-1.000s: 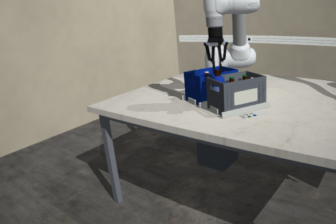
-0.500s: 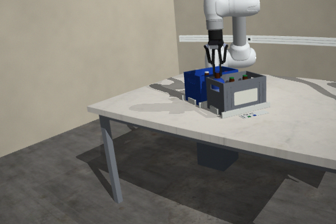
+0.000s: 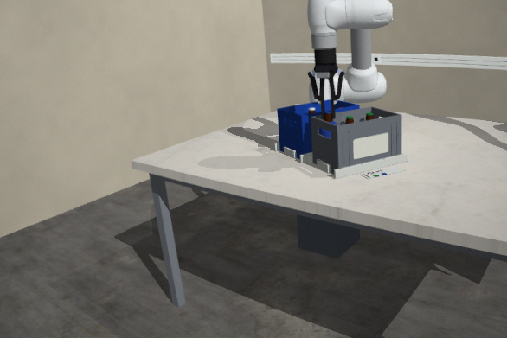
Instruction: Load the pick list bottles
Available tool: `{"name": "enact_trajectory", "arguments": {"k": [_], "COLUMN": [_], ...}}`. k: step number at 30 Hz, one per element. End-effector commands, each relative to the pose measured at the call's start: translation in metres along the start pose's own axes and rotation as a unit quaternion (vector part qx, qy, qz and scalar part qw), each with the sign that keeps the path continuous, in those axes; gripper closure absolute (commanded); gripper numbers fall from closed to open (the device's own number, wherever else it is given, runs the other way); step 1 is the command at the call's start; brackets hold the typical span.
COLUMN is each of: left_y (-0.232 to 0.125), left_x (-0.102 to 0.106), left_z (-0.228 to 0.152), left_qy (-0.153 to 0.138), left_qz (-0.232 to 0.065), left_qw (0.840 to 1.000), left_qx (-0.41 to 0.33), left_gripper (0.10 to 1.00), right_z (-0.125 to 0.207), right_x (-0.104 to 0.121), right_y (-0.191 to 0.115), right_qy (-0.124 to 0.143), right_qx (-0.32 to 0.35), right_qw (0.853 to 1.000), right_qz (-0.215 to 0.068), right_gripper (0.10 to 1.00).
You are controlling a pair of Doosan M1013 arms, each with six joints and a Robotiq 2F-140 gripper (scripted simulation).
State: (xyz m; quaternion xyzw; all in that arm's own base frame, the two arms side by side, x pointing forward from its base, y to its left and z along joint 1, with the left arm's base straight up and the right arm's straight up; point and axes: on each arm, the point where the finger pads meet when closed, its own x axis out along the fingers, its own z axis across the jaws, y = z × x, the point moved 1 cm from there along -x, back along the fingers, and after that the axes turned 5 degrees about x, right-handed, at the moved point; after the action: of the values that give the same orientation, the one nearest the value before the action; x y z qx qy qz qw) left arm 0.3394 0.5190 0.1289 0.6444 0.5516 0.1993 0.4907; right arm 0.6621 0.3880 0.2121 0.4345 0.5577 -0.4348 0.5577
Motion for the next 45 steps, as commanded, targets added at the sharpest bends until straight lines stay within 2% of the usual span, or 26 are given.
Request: {"name": "enact_trajectory", "arguments": {"k": [1, 45], "left_y": [0.0006, 0.0006], "left_x": [0.0001, 0.0001], "left_z": [-0.0002, -0.0002], "left_qy": [0.0, 0.0], "left_qz": [0.0, 0.0], "left_qw": [1.0, 1.0], "left_qx": [0.0, 0.0], "left_gripper": [0.098, 0.098], "right_z": [-0.0002, -0.0002], "right_x": [-0.0002, 0.0049], "right_y": [0.0003, 0.0003], "right_qy": [0.0, 0.0], "right_qx": [0.0, 0.0], "right_qw": [1.0, 1.0], "right_qz": [0.001, 0.001], "right_gripper": [0.999, 0.999]}}
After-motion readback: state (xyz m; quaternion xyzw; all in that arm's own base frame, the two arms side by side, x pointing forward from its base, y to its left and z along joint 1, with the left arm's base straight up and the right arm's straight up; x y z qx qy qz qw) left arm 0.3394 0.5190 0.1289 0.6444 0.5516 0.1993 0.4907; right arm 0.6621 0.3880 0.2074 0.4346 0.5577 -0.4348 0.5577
